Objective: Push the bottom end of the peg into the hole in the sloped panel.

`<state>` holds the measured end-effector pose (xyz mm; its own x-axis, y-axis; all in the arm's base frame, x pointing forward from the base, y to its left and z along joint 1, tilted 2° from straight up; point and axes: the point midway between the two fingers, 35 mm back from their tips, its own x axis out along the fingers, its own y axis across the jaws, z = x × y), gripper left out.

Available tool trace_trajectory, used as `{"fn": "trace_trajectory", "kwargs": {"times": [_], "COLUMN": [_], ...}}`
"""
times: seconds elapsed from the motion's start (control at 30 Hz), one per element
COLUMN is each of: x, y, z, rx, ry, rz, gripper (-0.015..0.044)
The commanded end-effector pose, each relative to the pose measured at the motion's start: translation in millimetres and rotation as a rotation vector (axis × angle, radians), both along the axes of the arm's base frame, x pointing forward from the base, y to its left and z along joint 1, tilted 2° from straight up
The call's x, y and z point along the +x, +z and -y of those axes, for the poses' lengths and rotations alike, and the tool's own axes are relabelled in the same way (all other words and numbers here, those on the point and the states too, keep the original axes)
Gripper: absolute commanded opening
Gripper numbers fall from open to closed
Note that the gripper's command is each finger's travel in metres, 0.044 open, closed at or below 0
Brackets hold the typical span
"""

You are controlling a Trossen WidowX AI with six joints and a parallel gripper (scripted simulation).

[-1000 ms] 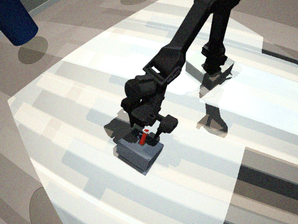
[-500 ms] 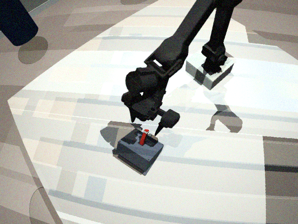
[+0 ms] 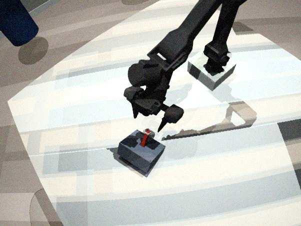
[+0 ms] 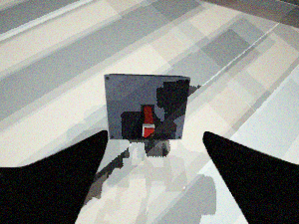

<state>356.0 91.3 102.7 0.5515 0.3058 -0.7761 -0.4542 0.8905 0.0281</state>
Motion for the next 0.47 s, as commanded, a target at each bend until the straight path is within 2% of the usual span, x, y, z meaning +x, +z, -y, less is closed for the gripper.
{"fn": "trace_trajectory", "kwargs": {"times": [0.0,0.43], "x": [-3,-12], "y": [5,17], "z": [1,7], "rx": [0.001,0.001], "ry": [0.005,0.004], "rz": [0.003,0.003], "gripper": [0.0440,0.0440]}}
